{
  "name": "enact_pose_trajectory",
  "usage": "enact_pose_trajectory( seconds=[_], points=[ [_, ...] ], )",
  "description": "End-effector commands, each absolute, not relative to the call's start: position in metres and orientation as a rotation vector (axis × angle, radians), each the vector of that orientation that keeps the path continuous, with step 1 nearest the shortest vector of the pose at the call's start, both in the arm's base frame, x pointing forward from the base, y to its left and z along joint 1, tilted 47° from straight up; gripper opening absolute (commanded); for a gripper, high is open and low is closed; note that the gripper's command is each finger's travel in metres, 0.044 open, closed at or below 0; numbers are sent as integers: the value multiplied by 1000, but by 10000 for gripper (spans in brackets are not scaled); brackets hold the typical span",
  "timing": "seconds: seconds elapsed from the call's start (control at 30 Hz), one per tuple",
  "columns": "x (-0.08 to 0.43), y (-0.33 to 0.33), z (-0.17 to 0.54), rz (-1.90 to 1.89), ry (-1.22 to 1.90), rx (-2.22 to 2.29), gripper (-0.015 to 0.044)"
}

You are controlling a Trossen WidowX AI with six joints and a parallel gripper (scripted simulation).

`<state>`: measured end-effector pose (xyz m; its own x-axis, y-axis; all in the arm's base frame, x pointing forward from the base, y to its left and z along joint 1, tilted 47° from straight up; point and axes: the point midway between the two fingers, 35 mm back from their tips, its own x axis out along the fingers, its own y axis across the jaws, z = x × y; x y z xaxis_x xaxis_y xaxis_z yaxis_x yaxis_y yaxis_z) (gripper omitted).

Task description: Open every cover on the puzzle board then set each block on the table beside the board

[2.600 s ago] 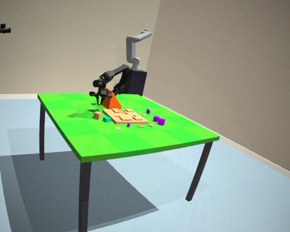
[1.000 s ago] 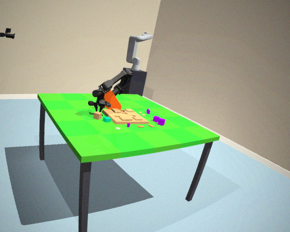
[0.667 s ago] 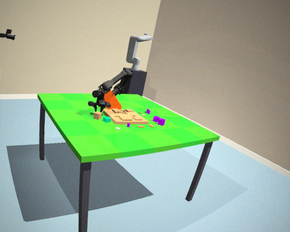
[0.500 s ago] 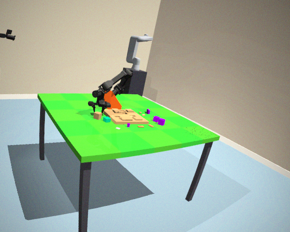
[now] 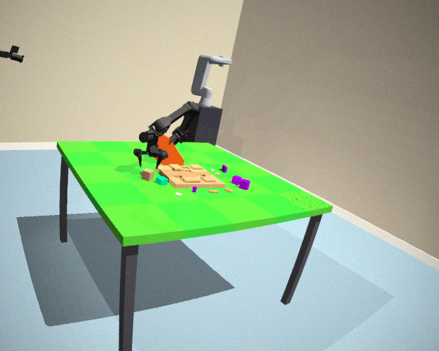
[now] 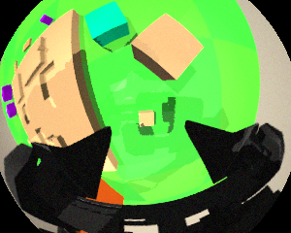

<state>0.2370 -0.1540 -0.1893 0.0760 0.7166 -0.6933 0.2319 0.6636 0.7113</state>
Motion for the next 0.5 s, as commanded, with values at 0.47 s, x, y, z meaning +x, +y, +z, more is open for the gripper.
enact_pose_trajectory(
  seconds=[0.47],
  points=[
    [232,-189,-153,435,1489,821,414]
  ],
)
